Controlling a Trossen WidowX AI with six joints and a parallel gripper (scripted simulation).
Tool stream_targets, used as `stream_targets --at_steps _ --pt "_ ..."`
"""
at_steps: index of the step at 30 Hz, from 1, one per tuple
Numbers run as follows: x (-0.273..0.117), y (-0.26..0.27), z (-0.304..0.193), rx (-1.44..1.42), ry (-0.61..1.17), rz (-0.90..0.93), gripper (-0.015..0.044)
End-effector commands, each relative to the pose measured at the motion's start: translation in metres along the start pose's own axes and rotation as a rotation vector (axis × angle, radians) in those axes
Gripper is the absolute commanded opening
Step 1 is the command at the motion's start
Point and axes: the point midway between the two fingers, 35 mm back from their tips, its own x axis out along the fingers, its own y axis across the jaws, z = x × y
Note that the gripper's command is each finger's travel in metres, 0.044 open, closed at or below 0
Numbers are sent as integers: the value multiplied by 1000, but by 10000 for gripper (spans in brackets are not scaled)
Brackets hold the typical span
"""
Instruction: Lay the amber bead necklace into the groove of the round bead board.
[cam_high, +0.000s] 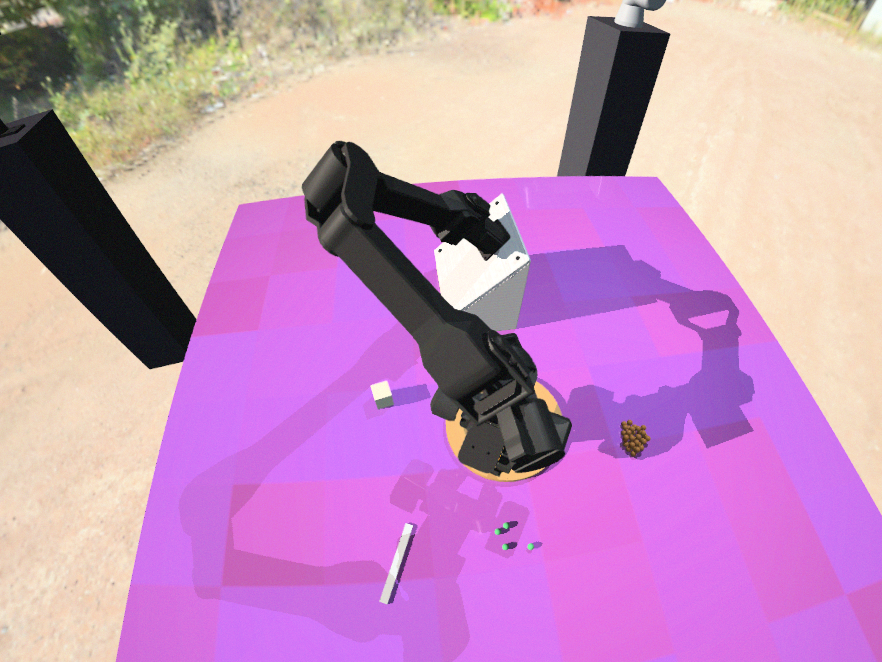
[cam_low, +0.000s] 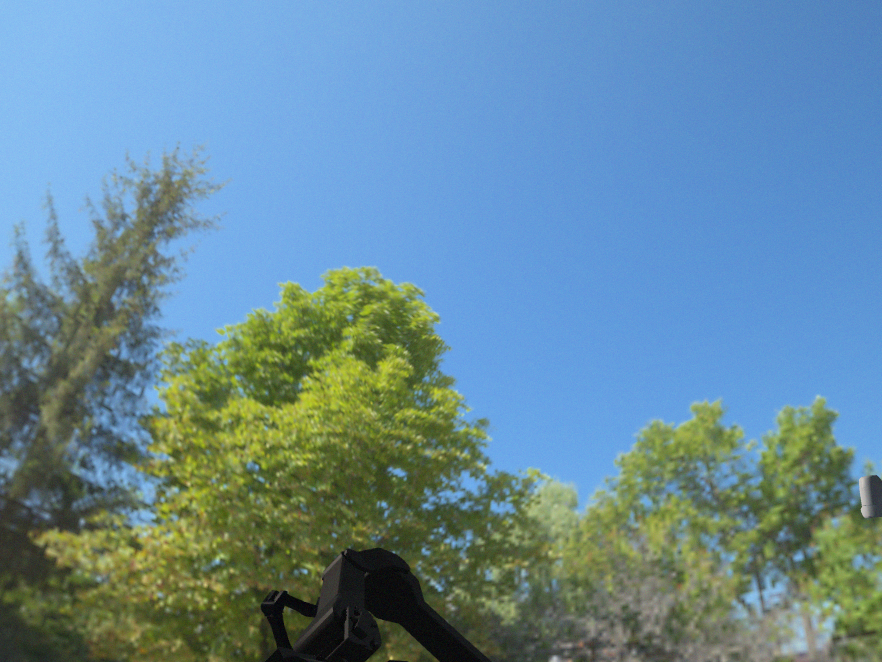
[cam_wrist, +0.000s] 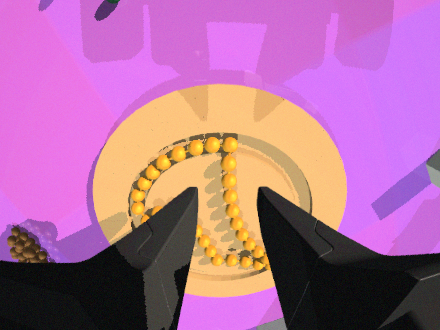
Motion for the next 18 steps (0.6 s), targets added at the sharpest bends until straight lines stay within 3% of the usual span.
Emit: stream_targets --at_steps 1,18 --pt "4 -2 0 15 2 -5 120" --pt "22 -1 1 17 -2 0 120"
